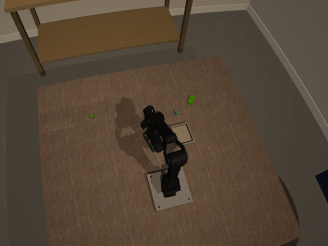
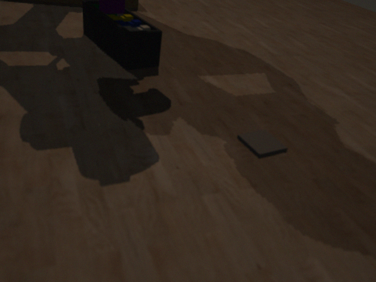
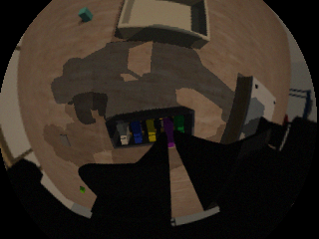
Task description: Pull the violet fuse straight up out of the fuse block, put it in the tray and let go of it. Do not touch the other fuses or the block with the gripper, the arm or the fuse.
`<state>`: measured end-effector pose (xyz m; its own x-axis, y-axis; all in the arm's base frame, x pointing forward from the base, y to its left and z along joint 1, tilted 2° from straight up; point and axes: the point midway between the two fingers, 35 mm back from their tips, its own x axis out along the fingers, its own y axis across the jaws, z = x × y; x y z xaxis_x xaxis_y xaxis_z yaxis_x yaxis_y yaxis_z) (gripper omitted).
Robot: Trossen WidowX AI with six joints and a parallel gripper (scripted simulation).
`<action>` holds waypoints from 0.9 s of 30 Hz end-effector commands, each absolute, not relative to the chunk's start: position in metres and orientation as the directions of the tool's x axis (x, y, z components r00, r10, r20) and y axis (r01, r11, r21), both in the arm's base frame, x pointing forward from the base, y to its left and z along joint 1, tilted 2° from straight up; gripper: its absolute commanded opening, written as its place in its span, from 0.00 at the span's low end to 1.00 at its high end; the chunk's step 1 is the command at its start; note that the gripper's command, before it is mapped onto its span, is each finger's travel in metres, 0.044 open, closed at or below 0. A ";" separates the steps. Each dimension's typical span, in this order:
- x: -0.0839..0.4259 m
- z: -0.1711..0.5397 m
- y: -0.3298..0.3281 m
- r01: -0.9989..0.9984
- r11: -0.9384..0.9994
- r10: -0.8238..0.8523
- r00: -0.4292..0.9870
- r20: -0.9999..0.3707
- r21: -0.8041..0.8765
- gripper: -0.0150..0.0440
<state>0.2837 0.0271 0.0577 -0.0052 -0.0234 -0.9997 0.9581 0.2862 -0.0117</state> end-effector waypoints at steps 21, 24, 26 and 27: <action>0.285 0.072 0.027 0.958 0.286 -0.026 0.000 -1.000 -0.007 0.25; 0.285 0.073 0.027 0.958 0.286 -0.026 0.000 -1.000 -0.007 0.25; 0.285 0.074 0.027 0.958 0.286 -0.026 0.000 -1.000 -0.007 0.25; 0.285 0.074 0.027 0.958 0.286 -0.026 0.000 -1.000 -0.007 0.25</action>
